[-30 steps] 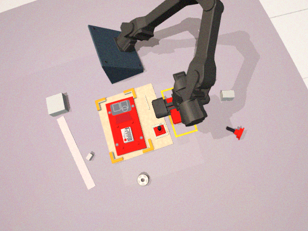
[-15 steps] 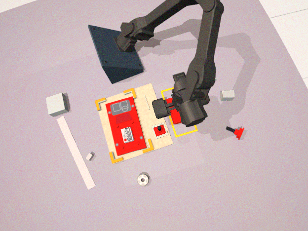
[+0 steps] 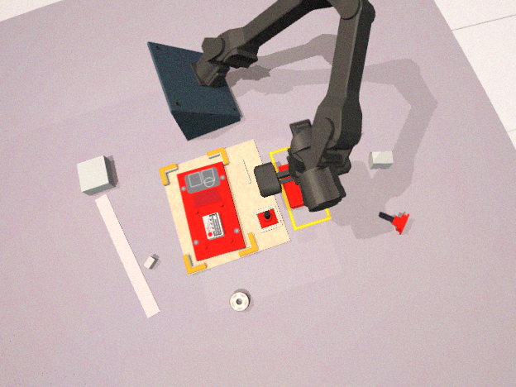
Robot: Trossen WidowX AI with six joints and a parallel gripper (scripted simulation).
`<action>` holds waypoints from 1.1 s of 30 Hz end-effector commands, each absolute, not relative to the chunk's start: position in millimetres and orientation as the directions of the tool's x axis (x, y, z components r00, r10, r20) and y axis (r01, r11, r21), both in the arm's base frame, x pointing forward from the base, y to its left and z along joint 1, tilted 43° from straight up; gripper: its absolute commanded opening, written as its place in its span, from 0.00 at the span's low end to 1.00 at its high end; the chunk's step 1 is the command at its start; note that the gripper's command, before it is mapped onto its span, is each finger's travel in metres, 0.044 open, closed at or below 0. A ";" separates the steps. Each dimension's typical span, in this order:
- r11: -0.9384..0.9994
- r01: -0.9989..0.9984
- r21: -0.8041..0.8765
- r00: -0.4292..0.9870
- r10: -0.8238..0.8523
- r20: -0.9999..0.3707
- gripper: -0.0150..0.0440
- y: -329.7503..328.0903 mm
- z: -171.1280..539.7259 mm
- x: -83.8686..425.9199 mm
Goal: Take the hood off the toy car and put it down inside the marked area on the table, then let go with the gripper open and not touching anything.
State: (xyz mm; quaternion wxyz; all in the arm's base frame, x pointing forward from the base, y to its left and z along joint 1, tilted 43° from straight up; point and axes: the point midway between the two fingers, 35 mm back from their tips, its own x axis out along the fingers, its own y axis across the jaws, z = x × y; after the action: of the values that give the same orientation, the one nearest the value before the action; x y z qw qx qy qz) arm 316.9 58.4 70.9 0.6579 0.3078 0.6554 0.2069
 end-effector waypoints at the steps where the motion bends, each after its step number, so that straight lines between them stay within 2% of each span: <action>1: 0.726 0.127 0.676 0.072 0.673 -0.737 1.00 41.2 87.0 320.5; 6: 0.722 0.127 0.680 0.072 0.678 -0.732 1.00 12.3 118.8 315.3; 33: 0.722 0.127 0.680 0.072 0.678 -0.732 1.00 12.3 118.8 315.3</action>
State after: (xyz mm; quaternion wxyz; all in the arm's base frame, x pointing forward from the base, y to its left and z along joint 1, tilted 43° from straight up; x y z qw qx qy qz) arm 315.2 13.4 118.5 0.6620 0.3122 0.6488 0.2082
